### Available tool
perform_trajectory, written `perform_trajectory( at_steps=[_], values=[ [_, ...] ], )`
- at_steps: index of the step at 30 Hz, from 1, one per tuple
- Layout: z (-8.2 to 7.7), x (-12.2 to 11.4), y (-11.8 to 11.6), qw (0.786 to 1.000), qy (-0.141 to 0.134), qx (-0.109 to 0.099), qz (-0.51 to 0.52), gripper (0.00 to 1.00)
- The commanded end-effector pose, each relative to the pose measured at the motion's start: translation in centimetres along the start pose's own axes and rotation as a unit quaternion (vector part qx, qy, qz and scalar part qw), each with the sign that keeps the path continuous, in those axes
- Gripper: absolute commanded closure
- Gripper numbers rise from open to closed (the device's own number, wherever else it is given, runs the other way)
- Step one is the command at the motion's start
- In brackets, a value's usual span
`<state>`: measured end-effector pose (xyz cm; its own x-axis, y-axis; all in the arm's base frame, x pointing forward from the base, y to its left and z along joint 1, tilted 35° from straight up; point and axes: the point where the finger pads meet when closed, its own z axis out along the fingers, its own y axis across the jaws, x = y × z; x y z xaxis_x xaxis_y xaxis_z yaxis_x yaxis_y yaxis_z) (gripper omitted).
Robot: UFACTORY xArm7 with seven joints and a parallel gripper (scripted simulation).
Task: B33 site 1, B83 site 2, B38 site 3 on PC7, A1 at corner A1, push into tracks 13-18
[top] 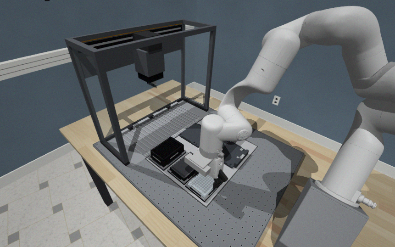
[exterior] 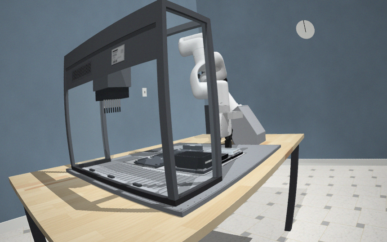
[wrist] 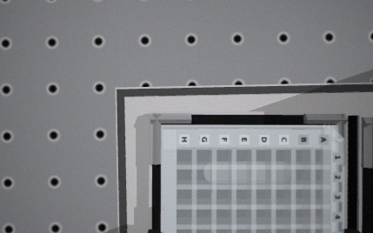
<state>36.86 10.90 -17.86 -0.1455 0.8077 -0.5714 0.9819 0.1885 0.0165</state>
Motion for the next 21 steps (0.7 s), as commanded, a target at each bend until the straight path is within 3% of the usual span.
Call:
perform_trajectory(
  at_steps=[1, 21],
  values=[
    [-0.14, 0.13, 0.12, 1.0, 0.001, -0.002, 0.0, 1.0],
    [-1.08, 0.13, 0.12, 1.0, 0.001, -0.002, 0.0, 1.0]
  ],
)
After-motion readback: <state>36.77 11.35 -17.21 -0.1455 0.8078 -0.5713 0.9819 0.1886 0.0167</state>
